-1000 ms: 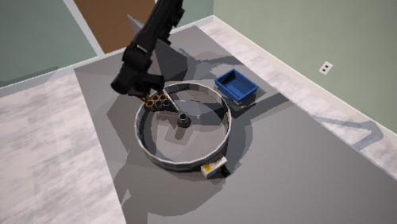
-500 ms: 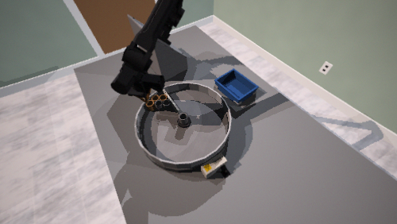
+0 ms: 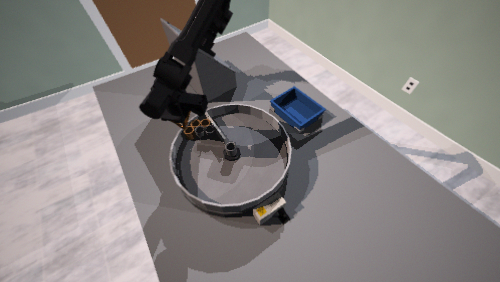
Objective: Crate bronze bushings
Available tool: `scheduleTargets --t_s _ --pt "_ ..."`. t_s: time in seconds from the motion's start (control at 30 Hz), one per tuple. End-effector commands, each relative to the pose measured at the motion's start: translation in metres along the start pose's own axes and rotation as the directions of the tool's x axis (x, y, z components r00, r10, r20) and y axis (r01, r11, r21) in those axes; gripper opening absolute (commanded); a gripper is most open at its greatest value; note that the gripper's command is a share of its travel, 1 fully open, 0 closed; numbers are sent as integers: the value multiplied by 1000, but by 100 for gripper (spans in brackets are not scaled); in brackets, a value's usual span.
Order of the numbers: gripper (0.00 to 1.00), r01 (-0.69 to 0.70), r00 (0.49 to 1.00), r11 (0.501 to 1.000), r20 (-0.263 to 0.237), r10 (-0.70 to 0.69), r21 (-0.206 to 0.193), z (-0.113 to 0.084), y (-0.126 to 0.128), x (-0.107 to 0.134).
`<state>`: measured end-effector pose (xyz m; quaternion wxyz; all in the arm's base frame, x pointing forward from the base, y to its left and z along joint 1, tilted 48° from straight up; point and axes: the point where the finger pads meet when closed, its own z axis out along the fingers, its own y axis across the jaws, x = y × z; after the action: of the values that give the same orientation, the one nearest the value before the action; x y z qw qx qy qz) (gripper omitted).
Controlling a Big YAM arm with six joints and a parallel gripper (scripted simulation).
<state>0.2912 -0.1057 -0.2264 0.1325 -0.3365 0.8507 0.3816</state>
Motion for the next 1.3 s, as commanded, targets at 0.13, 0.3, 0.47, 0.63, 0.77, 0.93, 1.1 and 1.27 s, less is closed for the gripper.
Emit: scheduleTargets --t_s 0.13,0.3,0.47,0.63,0.77,0.93,1.1,1.27 --pt "15 5 1000 999 15 -6 36 -14 -10 2" --pt "15 5 1000 999 15 -6 36 -14 -10 2" --pt "15 5 1000 999 15 -6 36 -14 -10 2" --pt "15 5 1000 999 15 -6 36 -14 -10 2" --pt "15 5 1000 999 15 -6 36 -14 -10 2" --pt "15 5 1000 999 15 -6 36 -14 -10 2" --pt "15 6 1000 999 15 -6 35 -14 -7 2" --pt "15 13 1000 999 13 -14 48 -18 -13 0"
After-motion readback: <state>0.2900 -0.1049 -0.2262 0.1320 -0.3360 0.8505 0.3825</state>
